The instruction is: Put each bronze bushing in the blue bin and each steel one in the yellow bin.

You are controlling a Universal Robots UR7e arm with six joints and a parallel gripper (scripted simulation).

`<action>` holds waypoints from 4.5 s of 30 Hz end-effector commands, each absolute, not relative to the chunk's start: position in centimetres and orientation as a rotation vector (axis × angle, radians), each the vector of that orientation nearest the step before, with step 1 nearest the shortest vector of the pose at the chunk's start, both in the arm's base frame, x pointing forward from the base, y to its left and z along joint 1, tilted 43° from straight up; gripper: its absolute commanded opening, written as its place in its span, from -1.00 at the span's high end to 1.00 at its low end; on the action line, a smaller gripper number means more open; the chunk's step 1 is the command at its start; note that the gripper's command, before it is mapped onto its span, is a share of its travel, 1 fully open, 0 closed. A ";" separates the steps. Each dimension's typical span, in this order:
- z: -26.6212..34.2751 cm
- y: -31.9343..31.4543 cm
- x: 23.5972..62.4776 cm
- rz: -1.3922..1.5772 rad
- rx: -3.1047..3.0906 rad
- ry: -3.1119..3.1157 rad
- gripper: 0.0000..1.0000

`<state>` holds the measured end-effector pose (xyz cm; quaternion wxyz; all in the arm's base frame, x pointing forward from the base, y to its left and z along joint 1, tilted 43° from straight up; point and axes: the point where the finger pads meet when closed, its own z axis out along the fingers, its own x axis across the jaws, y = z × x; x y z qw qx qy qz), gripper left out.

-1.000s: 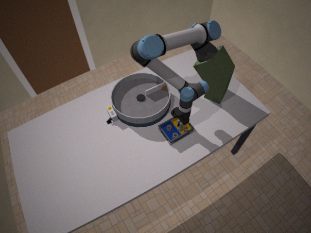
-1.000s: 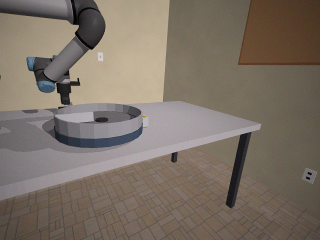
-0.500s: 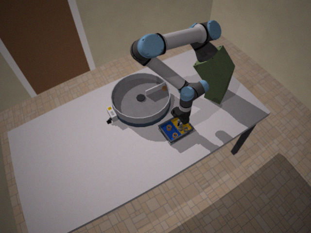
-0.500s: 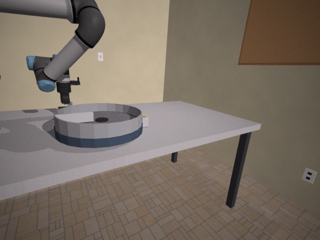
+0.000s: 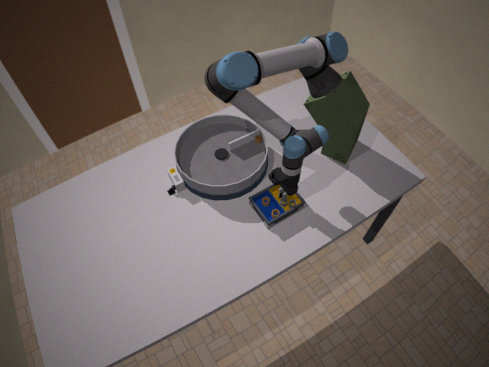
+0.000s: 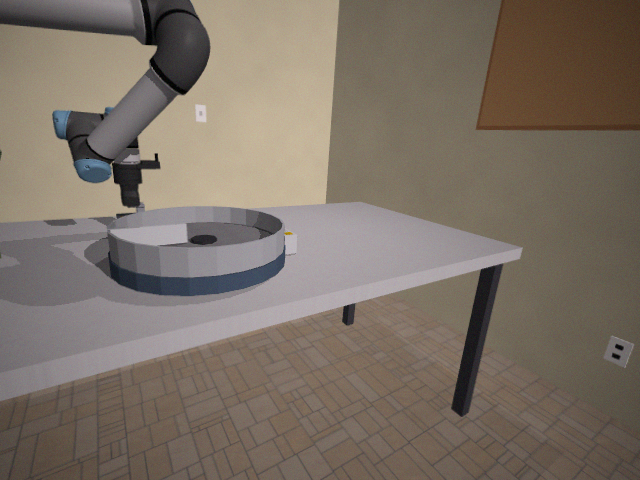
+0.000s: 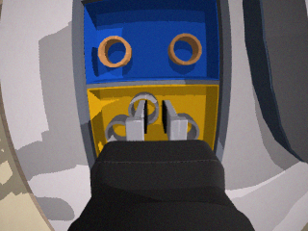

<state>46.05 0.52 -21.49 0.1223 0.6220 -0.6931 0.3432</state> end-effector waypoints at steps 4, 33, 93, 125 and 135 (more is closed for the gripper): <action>-21.2 0.7 46.0 1.003 1.816 -2.023 0.16; -20.7 1.2 45.8 1.003 1.816 -2.023 0.16; -11.9 8.7 42.7 1.004 1.818 -2.023 0.16; -11.9 8.7 42.7 1.004 1.818 -2.023 0.16; -11.9 8.7 42.7 1.004 1.818 -2.023 0.16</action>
